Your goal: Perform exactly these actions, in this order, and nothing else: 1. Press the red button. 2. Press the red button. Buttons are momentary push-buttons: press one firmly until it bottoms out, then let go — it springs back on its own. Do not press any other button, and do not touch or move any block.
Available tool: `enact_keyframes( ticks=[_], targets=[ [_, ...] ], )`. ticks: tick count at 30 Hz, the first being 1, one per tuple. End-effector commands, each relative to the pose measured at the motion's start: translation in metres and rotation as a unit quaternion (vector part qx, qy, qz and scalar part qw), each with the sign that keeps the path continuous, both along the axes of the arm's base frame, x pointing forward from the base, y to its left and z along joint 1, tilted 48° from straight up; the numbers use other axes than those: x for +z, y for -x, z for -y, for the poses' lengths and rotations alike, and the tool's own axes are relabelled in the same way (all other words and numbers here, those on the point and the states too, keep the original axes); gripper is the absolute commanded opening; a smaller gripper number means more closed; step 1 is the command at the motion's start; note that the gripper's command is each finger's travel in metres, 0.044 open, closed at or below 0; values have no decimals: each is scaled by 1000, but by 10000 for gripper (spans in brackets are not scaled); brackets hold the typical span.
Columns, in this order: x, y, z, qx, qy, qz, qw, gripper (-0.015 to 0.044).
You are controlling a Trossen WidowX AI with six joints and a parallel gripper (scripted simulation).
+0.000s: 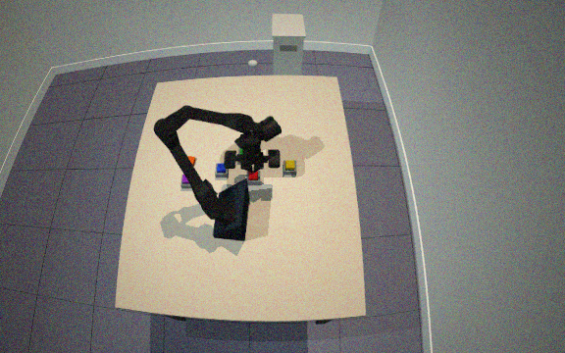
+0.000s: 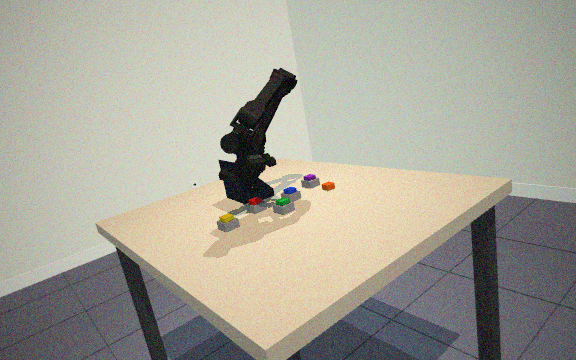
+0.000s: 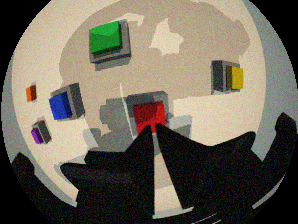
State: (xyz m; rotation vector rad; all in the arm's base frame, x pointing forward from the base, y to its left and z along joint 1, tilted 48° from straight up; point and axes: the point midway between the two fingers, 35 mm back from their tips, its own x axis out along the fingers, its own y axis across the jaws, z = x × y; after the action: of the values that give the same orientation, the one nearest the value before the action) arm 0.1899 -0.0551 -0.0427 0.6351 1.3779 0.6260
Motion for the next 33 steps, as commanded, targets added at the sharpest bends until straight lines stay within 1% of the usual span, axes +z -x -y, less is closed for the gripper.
enact_keyframes(
  ticks=[1, 13, 33],
  targets=[
    [-5, 0, -6, -2, -3, -3, 1000, 20],
    [-16, -1, -20, -1, -3, -3, 1000, 20],
    [-17, -1, -20, -1, -3, -3, 1000, 20]
  ],
)
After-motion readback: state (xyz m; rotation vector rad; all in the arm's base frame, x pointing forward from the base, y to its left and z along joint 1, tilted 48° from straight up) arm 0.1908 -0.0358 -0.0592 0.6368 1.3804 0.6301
